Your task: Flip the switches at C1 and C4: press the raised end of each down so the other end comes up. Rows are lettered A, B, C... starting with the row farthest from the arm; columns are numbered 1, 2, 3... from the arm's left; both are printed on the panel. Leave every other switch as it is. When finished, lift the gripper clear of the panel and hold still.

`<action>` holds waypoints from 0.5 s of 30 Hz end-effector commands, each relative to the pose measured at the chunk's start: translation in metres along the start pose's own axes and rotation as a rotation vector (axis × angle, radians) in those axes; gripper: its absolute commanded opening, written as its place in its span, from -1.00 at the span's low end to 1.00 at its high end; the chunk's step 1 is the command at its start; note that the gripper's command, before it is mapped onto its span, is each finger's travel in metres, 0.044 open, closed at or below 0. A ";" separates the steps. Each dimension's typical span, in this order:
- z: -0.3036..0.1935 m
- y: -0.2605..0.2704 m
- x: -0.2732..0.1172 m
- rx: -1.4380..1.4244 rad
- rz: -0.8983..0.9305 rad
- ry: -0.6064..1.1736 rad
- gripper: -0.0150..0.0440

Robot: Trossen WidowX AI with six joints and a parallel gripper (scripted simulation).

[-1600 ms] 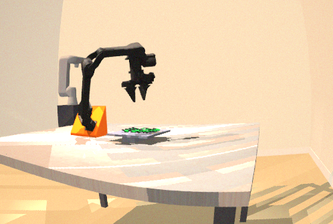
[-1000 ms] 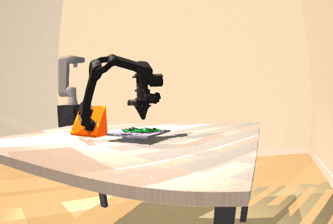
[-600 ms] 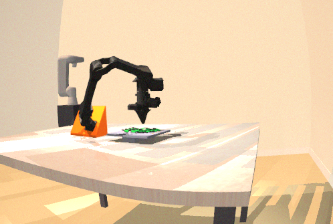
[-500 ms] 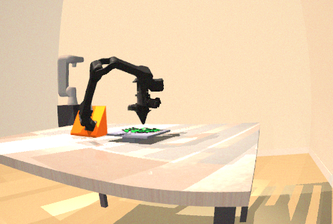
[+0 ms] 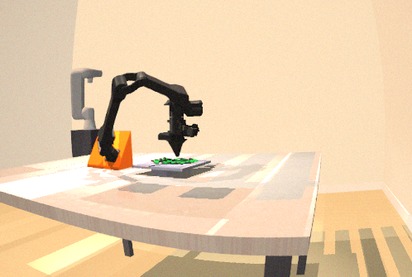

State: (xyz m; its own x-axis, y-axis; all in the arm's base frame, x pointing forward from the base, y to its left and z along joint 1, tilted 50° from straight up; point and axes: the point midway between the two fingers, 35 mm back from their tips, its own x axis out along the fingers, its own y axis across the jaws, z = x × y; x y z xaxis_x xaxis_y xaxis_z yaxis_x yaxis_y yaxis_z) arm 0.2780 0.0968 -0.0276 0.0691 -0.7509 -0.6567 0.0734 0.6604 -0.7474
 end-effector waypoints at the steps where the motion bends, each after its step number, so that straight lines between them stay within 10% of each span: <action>1: 0.000 0.000 0.002 -0.008 -0.004 -0.002 -0.49; 15: 0.000 0.000 0.002 -0.008 -0.004 -0.002 -0.49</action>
State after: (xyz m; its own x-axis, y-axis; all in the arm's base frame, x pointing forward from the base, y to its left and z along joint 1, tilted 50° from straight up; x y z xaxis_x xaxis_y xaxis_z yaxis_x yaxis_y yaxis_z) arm 0.2778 0.0962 -0.0280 0.0685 -0.7515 -0.6562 0.0728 0.6597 -0.7480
